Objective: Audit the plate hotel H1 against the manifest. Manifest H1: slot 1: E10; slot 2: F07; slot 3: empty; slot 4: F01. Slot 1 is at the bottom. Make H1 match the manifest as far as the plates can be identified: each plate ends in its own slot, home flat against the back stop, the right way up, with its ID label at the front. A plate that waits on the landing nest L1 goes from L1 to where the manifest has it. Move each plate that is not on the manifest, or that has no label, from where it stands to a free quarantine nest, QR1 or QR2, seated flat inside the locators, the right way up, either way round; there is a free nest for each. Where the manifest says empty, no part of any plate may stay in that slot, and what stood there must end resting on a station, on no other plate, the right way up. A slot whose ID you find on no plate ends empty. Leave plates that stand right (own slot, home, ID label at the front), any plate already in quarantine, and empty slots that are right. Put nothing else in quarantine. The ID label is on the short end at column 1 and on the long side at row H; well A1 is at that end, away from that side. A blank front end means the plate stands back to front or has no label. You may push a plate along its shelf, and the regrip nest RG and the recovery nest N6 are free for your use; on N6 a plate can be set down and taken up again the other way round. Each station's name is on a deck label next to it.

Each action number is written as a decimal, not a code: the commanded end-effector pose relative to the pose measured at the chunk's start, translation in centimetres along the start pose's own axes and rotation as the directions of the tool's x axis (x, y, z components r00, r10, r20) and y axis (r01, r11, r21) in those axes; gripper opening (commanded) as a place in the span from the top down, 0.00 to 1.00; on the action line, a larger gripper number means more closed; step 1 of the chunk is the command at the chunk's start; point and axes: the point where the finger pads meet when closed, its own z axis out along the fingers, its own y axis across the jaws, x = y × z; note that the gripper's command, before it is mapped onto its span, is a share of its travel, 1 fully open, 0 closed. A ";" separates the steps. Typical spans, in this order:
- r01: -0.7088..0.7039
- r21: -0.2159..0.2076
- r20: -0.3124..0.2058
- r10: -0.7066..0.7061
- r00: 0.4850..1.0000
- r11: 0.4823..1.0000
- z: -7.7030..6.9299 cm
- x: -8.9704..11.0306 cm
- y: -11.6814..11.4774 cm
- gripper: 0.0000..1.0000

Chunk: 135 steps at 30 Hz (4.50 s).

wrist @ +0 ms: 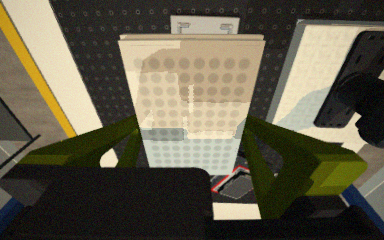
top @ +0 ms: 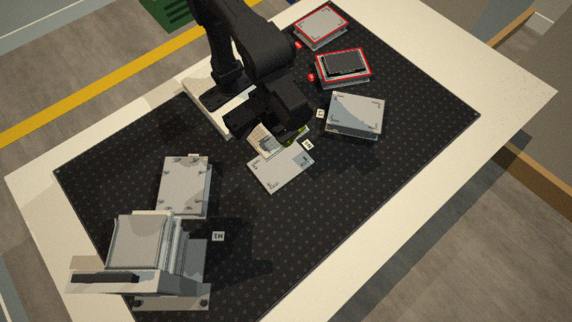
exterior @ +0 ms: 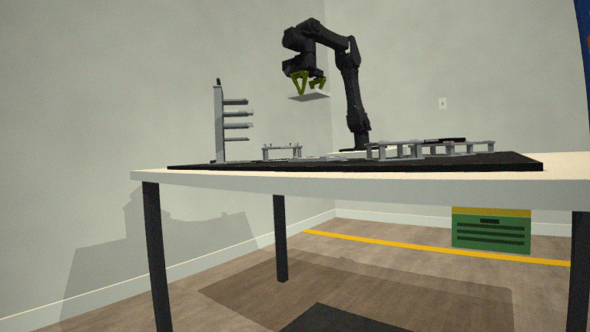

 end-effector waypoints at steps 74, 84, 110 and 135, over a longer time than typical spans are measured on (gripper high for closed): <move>0.338 0.030 -0.014 -0.338 0.941 0.941 -1.3 -9.6 -2.6 0.14; 0.345 0.031 -0.014 -0.345 0.939 0.938 -1.3 -9.9 -2.6 0.14; 0.354 0.019 -0.012 -0.354 0.935 0.935 -1.1 -10.0 -3.0 0.14; 0.376 0.015 -0.012 -0.376 0.926 0.926 -1.0 -10.9 -3.6 0.14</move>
